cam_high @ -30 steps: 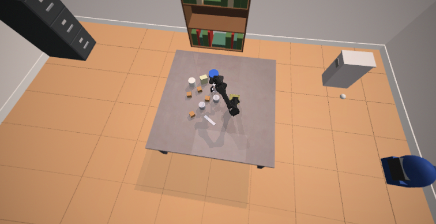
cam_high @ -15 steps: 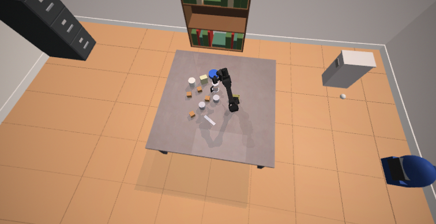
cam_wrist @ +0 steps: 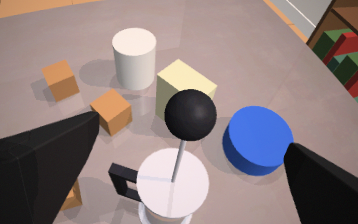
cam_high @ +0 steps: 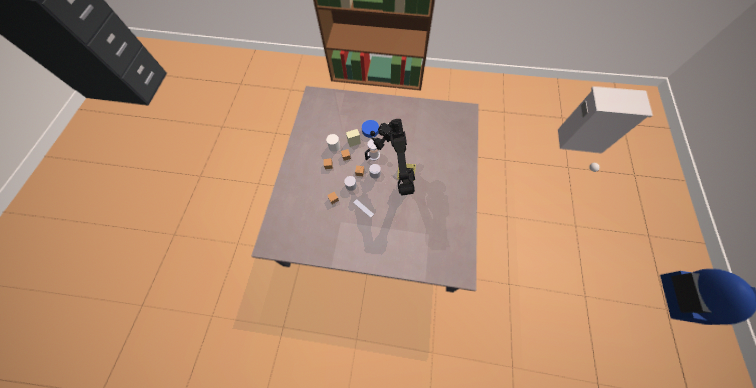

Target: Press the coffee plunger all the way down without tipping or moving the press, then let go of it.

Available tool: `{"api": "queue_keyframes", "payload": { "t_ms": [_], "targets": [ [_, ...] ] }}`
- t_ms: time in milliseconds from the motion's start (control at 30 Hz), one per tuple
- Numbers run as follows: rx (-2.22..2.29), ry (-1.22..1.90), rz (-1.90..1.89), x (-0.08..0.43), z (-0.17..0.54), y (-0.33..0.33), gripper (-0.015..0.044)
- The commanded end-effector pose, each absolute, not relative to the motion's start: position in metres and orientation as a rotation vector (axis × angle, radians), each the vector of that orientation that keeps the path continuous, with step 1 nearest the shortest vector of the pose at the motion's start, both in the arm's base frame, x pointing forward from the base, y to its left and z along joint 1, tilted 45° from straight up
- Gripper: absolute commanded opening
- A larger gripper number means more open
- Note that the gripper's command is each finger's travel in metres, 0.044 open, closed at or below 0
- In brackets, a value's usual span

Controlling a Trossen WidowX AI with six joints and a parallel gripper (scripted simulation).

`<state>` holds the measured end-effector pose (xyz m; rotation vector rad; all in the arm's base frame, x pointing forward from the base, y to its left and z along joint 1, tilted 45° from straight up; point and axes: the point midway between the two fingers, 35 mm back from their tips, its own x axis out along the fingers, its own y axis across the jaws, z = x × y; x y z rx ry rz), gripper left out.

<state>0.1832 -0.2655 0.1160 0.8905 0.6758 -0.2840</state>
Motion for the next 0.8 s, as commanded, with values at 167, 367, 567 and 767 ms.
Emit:
{"api": "queue_keyframes", "payload": {
  "t_ms": [167, 367, 567, 767],
  "targets": [
    [0.881, 0.672, -0.28, 0.19, 0.111, -0.264, 0.044],
    [0.88, 0.672, -0.28, 0.197, 0.104, -0.264, 0.044],
    [0.88, 0.672, -0.28, 0.205, 0.098, -0.263, 0.044],
    [0.88, 0.67, -0.279, 0.212, 0.092, -0.262, 0.044]
  ]
}}
